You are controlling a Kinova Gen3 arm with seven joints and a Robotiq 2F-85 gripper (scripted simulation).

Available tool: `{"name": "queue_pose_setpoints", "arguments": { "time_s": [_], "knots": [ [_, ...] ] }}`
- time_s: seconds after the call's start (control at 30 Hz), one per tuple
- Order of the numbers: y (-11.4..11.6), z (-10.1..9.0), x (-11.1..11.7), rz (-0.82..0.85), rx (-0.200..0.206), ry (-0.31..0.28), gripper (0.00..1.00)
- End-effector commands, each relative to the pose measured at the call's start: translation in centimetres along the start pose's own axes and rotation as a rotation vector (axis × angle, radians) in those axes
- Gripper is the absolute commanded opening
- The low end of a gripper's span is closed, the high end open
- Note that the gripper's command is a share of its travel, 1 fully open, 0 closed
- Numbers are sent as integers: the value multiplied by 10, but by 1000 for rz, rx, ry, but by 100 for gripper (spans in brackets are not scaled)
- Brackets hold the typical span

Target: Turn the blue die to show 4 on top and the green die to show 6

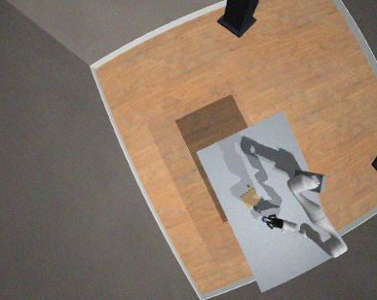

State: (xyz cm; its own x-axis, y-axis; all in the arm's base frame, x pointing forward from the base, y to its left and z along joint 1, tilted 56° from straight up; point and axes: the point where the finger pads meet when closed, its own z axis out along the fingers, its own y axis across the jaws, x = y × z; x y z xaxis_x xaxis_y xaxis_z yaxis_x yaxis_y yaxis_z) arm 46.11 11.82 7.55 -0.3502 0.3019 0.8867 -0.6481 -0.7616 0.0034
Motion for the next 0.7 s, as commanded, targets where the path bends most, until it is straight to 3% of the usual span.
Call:
{"name": "queue_pose_setpoints", "arguments": {
  "time_s": [0.0, 0.37, 0.67],
  "knots": [
    [0, 0, -1, -2, 1, 2, 15],
    [0, 7, -13, -2, 1, 2, 15],
    [0, 22, -42, -2, 1, 2, 15]
  ]
}}
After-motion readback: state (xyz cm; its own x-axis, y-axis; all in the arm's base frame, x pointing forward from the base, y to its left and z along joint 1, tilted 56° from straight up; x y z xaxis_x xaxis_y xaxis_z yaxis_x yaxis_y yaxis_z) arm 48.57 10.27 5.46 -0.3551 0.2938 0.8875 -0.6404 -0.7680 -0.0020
